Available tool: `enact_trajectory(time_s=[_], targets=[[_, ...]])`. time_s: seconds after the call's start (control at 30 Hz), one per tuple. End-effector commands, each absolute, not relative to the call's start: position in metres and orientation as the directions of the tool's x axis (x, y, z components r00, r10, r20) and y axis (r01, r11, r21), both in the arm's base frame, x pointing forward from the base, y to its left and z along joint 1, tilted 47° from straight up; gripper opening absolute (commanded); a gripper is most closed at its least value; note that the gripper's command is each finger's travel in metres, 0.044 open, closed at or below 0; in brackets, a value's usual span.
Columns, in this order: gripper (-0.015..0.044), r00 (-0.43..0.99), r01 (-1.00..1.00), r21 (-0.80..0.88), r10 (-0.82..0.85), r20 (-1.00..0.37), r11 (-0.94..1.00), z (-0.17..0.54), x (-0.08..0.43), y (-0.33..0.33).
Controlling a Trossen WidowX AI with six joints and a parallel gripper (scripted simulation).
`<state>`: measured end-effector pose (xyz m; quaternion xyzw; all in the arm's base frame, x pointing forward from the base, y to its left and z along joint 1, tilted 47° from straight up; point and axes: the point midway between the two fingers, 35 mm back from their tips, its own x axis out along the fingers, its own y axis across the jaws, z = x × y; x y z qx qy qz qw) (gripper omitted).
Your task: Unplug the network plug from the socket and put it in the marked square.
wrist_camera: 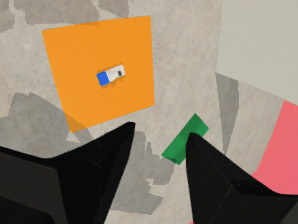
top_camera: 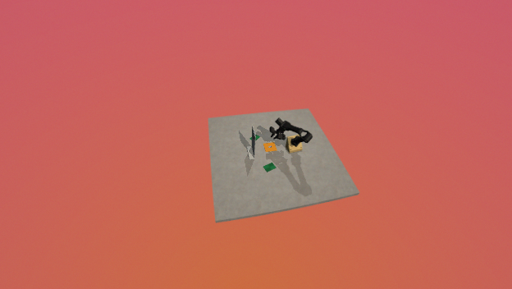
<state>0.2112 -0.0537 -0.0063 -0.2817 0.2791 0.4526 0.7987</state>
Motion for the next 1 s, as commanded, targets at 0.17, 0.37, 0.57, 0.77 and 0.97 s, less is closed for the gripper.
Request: enact_trajectory(time_s=[0.17, 0.37, 0.57, 0.77, 0.97], targets=[[0.0156, 0.434, -0.881, -0.201, 0.563, -0.704, 0.428, 0.009, 0.218, -0.073], [0.0156, 0.435, -0.881, -0.202, 0.562, -0.704, 0.428, 0.022, 0.221, -0.086], [0.0156, 0.435, -0.881, -0.204, 0.562, -0.703, 0.427, 0.035, 0.223, -0.099], [0.0156, 0.437, -0.881, -0.206, 0.563, -0.702, 0.427, 0.049, 0.223, -0.111], [0.0156, 0.438, -0.880, -0.208, 0.564, -0.700, 0.426, 0.064, 0.223, -0.122]])
